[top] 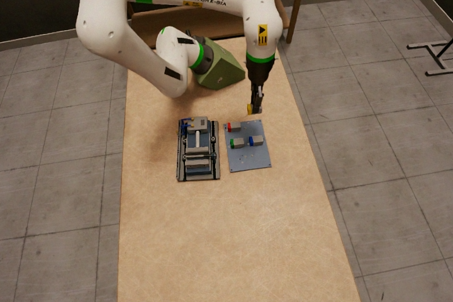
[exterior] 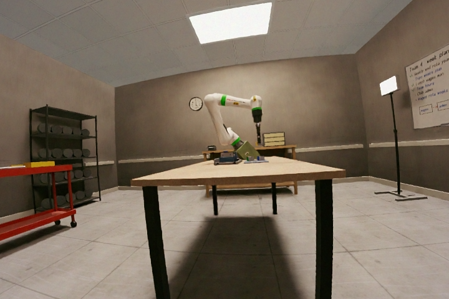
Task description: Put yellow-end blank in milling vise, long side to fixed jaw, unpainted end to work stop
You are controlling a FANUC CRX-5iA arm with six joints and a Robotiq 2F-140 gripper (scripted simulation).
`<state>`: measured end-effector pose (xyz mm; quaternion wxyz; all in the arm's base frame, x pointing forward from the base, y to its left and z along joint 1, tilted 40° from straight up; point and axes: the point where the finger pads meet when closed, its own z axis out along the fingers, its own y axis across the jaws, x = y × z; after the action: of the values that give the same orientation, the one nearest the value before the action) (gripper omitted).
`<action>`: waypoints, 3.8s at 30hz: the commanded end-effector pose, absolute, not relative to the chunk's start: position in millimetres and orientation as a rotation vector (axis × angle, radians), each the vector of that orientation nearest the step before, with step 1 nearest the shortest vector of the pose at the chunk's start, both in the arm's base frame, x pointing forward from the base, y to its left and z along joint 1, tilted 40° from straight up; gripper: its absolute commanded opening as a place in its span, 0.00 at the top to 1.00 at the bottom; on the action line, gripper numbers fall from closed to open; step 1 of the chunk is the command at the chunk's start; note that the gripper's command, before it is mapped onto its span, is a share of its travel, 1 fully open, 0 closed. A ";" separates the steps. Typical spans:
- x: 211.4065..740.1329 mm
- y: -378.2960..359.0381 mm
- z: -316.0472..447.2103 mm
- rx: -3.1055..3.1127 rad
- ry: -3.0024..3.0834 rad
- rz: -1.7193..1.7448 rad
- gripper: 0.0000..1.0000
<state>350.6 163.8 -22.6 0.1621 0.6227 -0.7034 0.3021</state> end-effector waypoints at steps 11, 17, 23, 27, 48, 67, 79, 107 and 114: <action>351.4 162.9 -24.4 1.779 -2.008 0.862 0.90; 351.4 162.7 -24.6 1.779 -2.008 0.862 0.90; 351.5 162.3 -25.1 1.779 -2.008 0.862 0.90; 351.6 162.1 -25.4 1.779 -2.008 0.862 0.90; 351.8 160.9 -26.8 1.711 -2.089 0.885 0.90; 367.3 127.5 2.1 1.711 -2.088 0.886 0.90; 380.7 99.0 26.8 1.711 -2.089 0.886 0.90; 402.9 50.8 68.3 1.710 -2.089 0.886 0.90; 410.8 34.2 82.7 1.710 -2.089 0.886 0.90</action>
<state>405.9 42.5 74.5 0.1502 0.5946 -0.7271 0.3084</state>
